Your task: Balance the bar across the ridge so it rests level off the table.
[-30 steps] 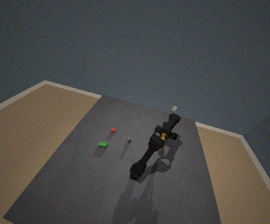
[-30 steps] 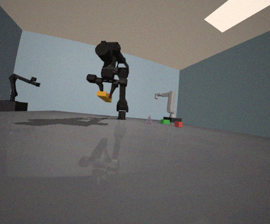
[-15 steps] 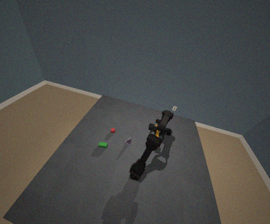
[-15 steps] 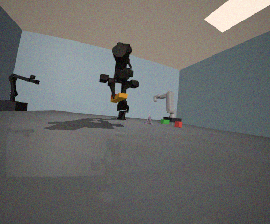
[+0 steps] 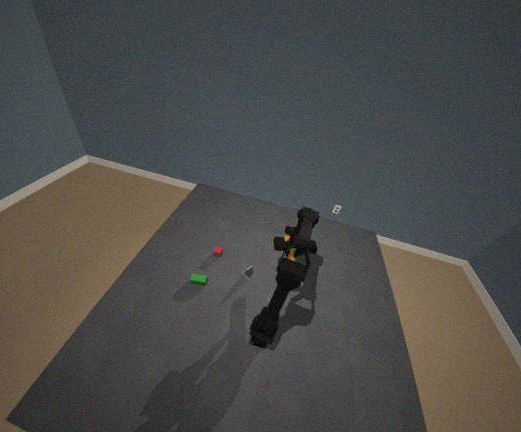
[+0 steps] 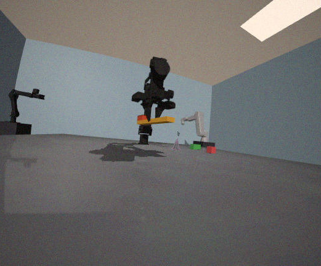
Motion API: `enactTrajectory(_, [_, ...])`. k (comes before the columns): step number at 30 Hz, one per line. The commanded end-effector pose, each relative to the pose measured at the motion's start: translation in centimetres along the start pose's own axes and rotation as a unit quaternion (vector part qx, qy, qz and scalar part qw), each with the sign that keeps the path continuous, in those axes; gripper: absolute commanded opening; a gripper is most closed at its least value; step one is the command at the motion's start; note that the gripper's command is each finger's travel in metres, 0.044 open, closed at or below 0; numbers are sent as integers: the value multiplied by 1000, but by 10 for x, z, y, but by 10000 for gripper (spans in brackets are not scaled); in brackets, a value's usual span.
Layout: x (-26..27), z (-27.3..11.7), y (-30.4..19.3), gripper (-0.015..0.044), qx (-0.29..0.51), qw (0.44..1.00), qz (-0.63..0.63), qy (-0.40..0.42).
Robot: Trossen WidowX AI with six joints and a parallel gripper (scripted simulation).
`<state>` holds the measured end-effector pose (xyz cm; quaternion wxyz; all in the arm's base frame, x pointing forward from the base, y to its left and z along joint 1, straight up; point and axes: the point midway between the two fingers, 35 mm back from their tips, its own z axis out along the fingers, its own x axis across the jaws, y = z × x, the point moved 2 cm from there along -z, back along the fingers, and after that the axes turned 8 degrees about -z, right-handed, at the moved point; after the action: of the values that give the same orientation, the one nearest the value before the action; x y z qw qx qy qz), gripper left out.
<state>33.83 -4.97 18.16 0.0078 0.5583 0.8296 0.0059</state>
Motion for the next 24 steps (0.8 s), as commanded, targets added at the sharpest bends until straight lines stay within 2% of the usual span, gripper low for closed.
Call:
enactTrajectory(1, [15, -2, 5, 0, -3, 999, -36, -3])
enactTrajectory(24, [105, -2, 21, 0, -4, 976, -217, 0])
